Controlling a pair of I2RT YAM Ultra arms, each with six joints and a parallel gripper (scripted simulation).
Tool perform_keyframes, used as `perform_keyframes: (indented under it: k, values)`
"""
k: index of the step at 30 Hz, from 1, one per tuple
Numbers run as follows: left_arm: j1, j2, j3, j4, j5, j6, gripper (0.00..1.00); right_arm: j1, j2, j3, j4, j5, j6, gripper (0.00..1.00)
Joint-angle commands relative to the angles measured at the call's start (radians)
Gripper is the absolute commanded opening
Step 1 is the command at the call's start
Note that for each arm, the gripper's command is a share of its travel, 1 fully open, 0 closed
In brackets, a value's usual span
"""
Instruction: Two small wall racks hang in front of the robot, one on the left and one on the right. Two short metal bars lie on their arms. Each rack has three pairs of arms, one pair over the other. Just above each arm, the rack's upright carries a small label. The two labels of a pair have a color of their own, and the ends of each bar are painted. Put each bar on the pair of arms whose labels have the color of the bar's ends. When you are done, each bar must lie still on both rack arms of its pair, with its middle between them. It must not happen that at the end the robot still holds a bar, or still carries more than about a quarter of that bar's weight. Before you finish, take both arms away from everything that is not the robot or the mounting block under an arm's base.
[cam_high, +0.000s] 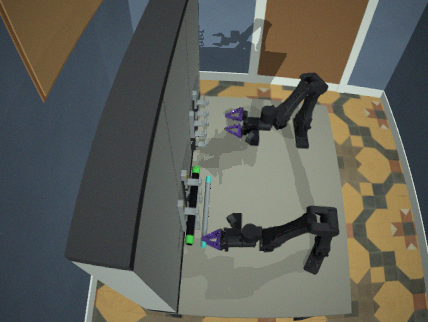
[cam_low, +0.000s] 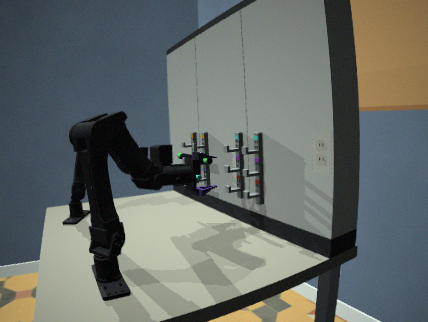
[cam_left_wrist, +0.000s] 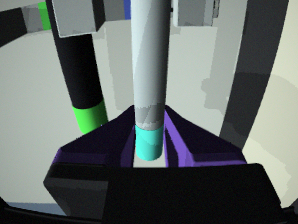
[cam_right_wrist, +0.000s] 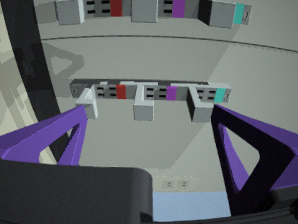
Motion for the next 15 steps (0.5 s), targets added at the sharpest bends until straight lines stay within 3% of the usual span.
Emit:
perform_keyframes:
  k: [1,15]
  values:
    - [-0.003,-0.042,-0.006,0.075,0.006,-0.033,0.0,0.009,-0.005,0.004,0.028,0.004,0.002,1.0]
    - [-0.033,-0.049,-0.003,0.067,-0.023,-0.035,0.0,0.009,-0.005,0.004,0.028,0.004,0.002,1.0]
